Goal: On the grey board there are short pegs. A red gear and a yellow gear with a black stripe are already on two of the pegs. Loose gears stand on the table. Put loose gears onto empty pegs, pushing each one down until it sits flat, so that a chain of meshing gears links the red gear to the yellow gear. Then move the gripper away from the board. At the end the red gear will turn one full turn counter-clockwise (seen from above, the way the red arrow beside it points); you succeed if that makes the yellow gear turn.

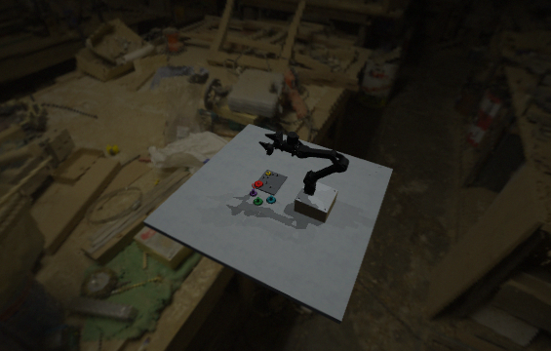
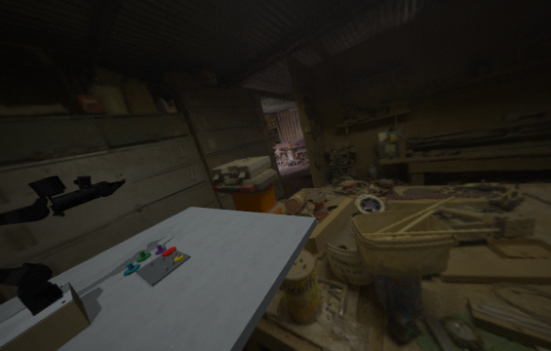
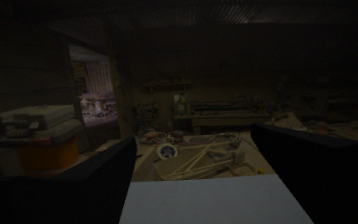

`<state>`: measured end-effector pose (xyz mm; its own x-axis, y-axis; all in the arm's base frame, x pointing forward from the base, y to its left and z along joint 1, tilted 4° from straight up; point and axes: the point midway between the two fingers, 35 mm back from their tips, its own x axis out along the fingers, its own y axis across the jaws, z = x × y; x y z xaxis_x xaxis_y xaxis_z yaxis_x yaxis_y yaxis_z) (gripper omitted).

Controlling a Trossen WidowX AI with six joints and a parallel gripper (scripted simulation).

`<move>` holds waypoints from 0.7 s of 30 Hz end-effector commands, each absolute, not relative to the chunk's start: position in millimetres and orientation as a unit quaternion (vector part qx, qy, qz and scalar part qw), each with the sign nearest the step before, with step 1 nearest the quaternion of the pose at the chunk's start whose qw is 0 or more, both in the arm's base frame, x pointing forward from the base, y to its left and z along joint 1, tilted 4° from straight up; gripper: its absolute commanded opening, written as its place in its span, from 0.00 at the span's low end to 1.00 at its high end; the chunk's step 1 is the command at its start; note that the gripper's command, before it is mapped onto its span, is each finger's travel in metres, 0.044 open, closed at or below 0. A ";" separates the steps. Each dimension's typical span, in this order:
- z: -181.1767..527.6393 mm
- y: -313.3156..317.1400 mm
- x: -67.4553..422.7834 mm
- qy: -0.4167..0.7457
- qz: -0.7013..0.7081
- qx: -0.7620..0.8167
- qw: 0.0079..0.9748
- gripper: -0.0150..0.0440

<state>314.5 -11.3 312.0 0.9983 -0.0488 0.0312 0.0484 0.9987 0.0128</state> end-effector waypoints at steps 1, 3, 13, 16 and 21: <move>310.0 -10.4 316.2 -0.010 -0.023 0.013 1.000 0.98; 293.5 -3.5 329.1 0.033 -0.013 0.067 0.997 1.00; 154.5 55.8 375.8 0.349 -0.081 0.361 0.861 1.00; 120.4 70.4 374.6 0.411 -0.135 0.416 0.800 1.00; 53.3 98.3 358.8 0.495 -0.298 0.508 0.639 1.00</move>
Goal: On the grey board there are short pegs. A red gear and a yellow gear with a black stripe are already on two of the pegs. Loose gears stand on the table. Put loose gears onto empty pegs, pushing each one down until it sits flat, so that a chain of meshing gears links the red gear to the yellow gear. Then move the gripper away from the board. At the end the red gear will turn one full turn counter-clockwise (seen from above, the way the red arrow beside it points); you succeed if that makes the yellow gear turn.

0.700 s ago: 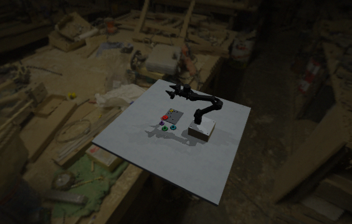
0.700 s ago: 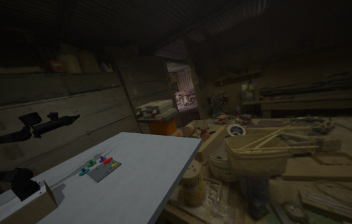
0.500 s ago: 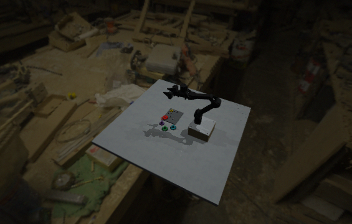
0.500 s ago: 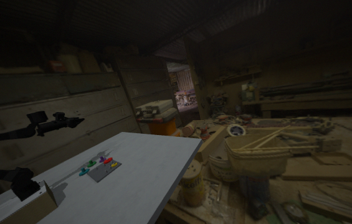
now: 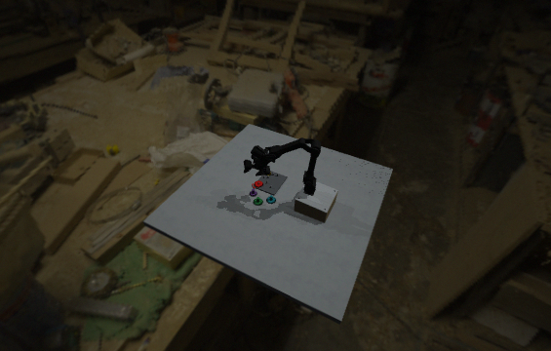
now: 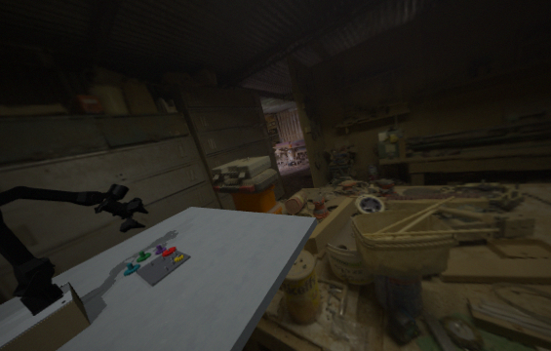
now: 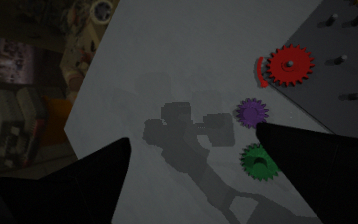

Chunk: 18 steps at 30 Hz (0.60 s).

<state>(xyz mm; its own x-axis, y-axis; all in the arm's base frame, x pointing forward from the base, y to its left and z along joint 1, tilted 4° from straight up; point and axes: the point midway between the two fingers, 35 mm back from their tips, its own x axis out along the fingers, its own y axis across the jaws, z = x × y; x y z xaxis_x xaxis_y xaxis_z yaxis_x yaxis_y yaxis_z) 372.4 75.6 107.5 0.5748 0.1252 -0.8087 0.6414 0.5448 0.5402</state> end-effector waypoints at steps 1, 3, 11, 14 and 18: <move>40.6 103.3 353.5 0.503 -0.336 0.518 0.605 1.00; 22.0 110.2 344.4 0.508 -0.396 0.528 0.553 1.00; -11.5 122.1 321.5 0.495 -0.518 0.529 0.455 1.00; -11.4 123.7 316.0 0.495 -0.518 0.529 0.454 1.00; -11.4 123.7 316.0 0.495 -0.518 0.529 0.454 1.00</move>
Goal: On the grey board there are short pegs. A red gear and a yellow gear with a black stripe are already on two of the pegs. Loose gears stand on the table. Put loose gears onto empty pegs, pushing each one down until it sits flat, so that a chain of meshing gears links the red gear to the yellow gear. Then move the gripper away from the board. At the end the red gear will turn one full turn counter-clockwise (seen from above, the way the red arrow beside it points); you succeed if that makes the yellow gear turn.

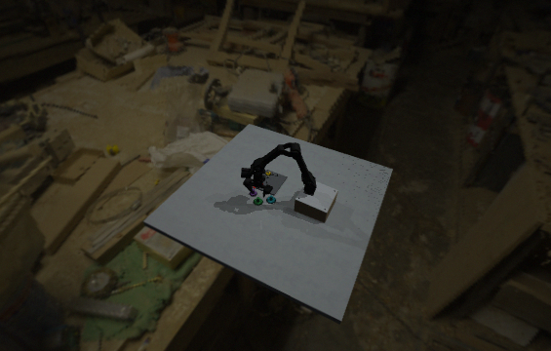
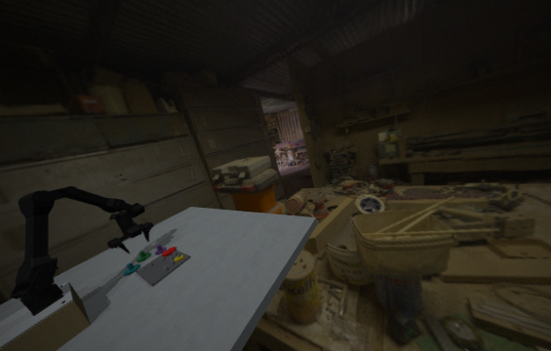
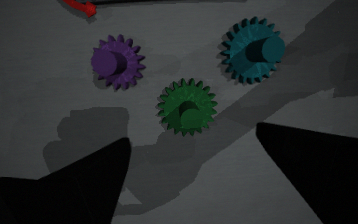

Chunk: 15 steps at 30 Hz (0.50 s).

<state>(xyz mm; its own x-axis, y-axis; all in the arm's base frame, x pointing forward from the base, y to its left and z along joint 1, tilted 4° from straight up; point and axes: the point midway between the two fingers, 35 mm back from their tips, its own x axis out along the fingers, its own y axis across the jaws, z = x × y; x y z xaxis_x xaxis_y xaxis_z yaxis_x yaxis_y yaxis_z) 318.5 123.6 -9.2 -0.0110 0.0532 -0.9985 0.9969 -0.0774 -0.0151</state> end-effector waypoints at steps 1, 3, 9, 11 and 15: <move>-11.3 124.1 316.6 0.495 -0.518 0.529 0.454 1.00; -18.9 124.6 316.4 0.495 -0.518 0.529 0.454 1.00; -26.6 124.9 316.1 0.495 -0.518 0.529 0.454 1.00; -28.7 125.0 316.1 0.495 -0.518 0.529 0.454 1.00; -35.2 125.3 316.0 0.495 -0.518 0.529 0.454 1.00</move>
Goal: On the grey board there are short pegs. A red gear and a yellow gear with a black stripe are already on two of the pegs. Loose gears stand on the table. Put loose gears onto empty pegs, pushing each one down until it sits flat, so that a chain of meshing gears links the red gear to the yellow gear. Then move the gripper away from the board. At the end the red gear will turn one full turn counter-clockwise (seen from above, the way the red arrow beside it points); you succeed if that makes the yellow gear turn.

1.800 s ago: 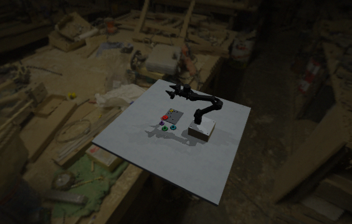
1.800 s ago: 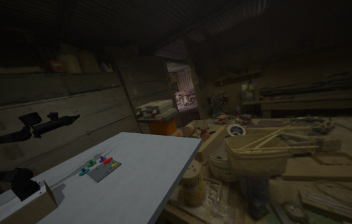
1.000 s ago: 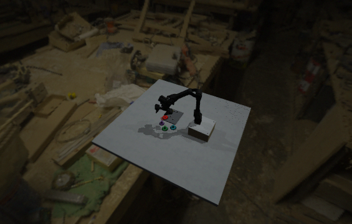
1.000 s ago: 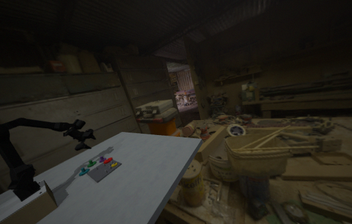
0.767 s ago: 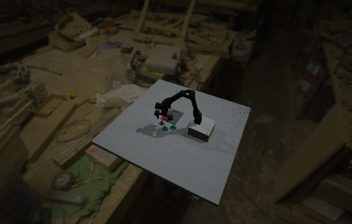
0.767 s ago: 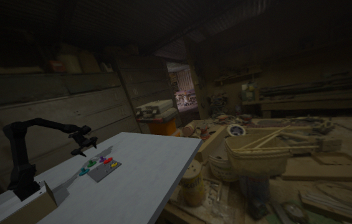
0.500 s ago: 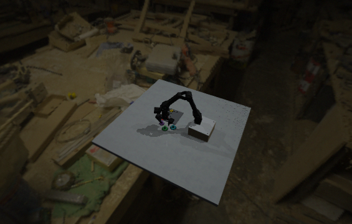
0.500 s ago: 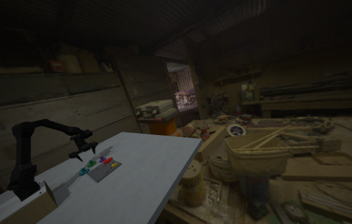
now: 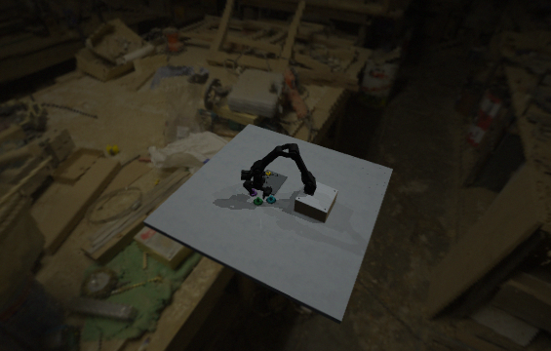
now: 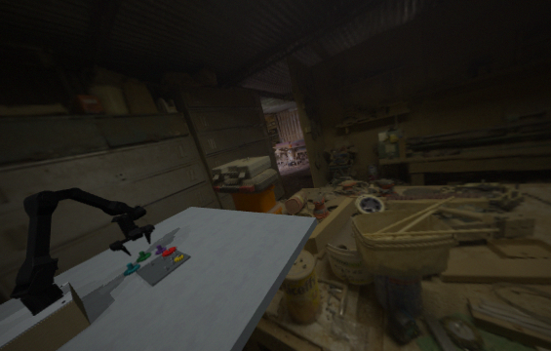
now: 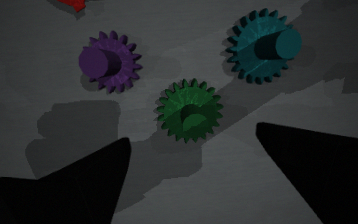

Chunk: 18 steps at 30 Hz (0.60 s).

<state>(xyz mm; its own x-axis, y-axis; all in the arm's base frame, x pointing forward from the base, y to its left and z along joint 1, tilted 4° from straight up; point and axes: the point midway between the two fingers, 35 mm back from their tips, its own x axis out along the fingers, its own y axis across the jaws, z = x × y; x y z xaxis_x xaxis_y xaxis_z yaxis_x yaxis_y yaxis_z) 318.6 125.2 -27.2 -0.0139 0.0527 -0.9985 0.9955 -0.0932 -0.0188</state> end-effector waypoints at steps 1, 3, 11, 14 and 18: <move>-36.8 125.4 316.0 0.495 -0.518 0.529 0.454 1.00; -40.0 125.5 315.9 0.495 -0.518 0.529 0.454 1.00; -52.5 125.9 315.2 0.495 -0.518 0.529 0.454 1.00; -53.5 125.9 315.1 0.495 -0.518 0.529 0.454 1.00; -53.5 125.9 315.1 0.495 -0.518 0.529 0.454 1.00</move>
<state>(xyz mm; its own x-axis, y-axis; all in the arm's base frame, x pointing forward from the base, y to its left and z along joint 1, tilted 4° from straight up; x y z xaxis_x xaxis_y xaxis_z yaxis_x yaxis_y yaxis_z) 316.4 125.5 -50.7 -0.0206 0.0503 -0.9985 0.9953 -0.0933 -0.0252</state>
